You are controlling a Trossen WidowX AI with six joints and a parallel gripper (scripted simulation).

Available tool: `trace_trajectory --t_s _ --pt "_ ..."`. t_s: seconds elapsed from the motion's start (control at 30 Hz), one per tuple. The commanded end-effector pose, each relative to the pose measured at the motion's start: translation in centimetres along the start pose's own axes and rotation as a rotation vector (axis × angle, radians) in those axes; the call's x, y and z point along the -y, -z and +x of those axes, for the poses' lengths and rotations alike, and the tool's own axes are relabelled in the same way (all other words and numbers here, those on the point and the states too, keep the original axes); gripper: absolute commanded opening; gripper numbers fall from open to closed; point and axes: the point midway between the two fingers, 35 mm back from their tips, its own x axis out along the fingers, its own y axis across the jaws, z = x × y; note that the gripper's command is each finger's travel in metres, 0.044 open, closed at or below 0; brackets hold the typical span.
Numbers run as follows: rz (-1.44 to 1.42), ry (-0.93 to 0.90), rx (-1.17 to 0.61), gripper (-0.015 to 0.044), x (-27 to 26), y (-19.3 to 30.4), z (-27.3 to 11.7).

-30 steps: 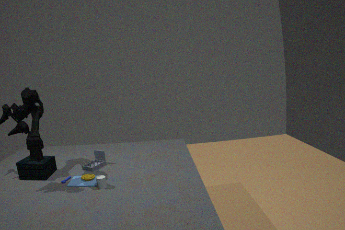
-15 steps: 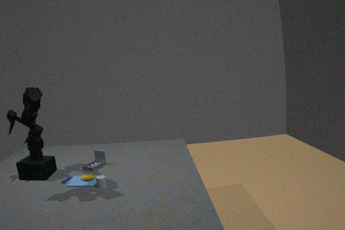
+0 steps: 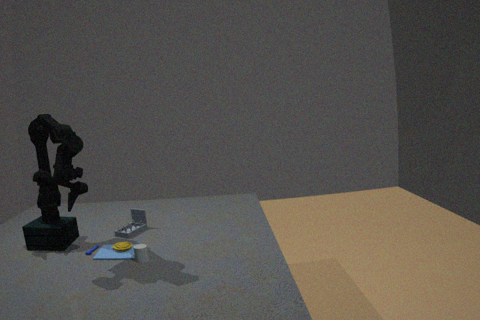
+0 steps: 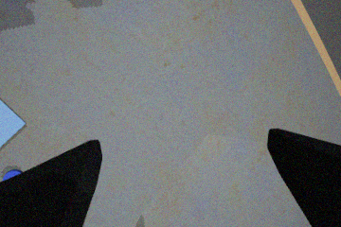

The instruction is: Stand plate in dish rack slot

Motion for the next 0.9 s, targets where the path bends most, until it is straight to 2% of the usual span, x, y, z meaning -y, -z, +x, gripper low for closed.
trace_trajectory --t_s 0.0,0.3,0.7,0.87 --pt "-0.103 -0.083 -0.004 0.04 -3.0 -1.5 0.8" --pt "-0.3 -0.244 -0.02 0.04 -9.6 -3.4 2.2" --pt "-0.575 -0.518 -0.116 0.04 -22.7 -2.9 3.7" --pt "-0.59 -0.531 -0.123 0.04 -23.5 -2.7 3.7"
